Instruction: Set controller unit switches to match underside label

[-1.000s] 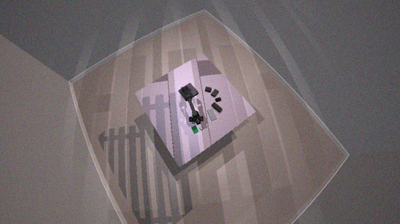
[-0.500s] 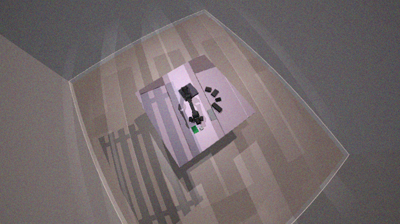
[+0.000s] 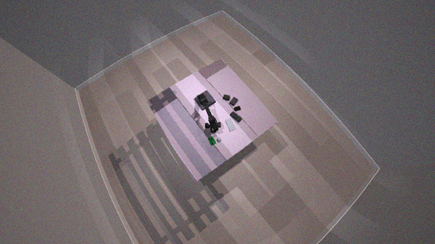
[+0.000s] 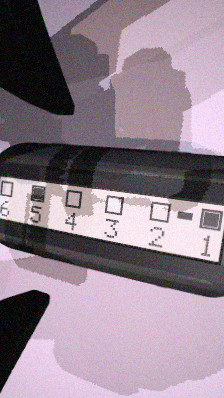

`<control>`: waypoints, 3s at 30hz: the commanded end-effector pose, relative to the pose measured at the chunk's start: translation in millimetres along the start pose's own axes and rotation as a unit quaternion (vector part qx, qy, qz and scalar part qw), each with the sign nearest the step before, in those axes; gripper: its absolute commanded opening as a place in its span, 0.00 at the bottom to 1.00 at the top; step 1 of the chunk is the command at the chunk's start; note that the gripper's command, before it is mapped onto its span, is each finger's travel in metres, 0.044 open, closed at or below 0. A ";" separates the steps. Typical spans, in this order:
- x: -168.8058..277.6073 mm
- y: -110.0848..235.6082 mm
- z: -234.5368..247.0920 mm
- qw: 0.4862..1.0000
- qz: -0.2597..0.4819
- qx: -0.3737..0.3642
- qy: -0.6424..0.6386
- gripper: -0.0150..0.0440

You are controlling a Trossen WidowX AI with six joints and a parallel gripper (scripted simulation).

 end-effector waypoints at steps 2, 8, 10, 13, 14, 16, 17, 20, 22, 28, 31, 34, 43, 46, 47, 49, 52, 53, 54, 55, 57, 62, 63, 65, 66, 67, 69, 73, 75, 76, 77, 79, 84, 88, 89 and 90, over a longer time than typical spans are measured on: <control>-15.8 9.0 2.0 1.000 0.003 0.001 0.000 1.00; -15.8 9.0 2.0 1.000 0.003 0.001 0.000 1.00; -15.8 9.0 2.0 1.000 0.003 0.001 0.000 1.00; -15.8 9.0 2.0 1.000 0.003 0.001 0.000 1.00; -15.8 9.0 2.0 1.000 0.003 0.001 0.000 1.00; -15.8 9.0 2.0 1.000 0.003 0.001 0.000 1.00; -15.8 9.0 2.0 1.000 0.003 0.001 0.000 1.00; -15.8 9.0 2.0 1.000 0.003 0.001 0.000 1.00; -15.7 9.2 2.4 1.000 0.002 0.002 -0.006 0.91; -12.6 16.4 14.9 0.983 -0.014 0.027 -0.180 0.64; -11.0 20.6 22.0 0.960 -0.027 0.039 -0.275 0.51; -9.6 24.9 29.0 0.928 -0.041 0.049 -0.368 0.38; -6.4 38.2 49.9 0.777 -0.091 0.068 -0.619 0.25; -5.7 42.8 56.9 0.711 -0.110 0.069 -0.691 0.25; -5.5 44.3 59.2 0.688 -0.117 0.069 -0.713 0.25; -5.2 46.4 62.3 0.656 -0.126 0.069 -0.741 0.25; -5.2 46.6 62.6 0.651 -0.127 0.069 -0.745 0.25; -5.2 46.6 62.6 0.651 -0.127 0.069 -0.745 0.25; -5.2 46.6 62.6 0.651 -0.127 0.069 -0.745 0.25; -5.2 46.6 62.6 0.651 -0.127 0.069 -0.745 0.25; -5.2 46.6 62.6 0.651 -0.127 0.069 -0.745 0.25; -5.2 46.6 62.6 0.651 -0.127 0.069 -0.745 0.25; -5.2 46.6 62.6 0.651 -0.127 0.069 -0.745 0.25; -5.2 46.6 62.6 0.651 -0.127 0.069 -0.745 0.25; -5.2 46.6 62.6 0.651 -0.127 0.069 -0.745 0.25; -5.2 46.6 62.6 0.651 -0.127 0.069 -0.745 0.25; -5.2 46.6 62.6 0.651 -0.127 0.069 -0.745 0.25; -4.8 46.6 62.2 0.656 -0.126 0.069 -0.741 0.34; -1.8 46.3 58.8 0.687 -0.117 0.069 -0.714 0.43; 0.4 46.1 56.2 0.710 -0.111 0.070 -0.692 0.48; 2.6 45.8 53.6 0.732 -0.105 0.069 -0.669 0.52; 6.7 45.2 48.4 0.775 -0.092 0.068 -0.622 0.61; 15.8 43.0 35.0 0.866 -0.064 0.061 -0.492 0.83; 21.9 40.7 24.1 0.924 -0.043 0.051 -0.377 1.00; 23.3 40.0 21.4 0.936 -0.039 0.048 -0.348 1.00; 24.6 39.4 18.7 0.947 -0.034 0.045 -0.318 1.00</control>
Point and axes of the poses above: the point midway between the two fingers, 35 mm back from their tips, its own y axis back along the fingers, its own z axis across the jaws, x = y × z, the point moved 6 cm from there along y, back along the fingers, and after that the axes turned 9 degrees about -y, right-handed, at the moved point
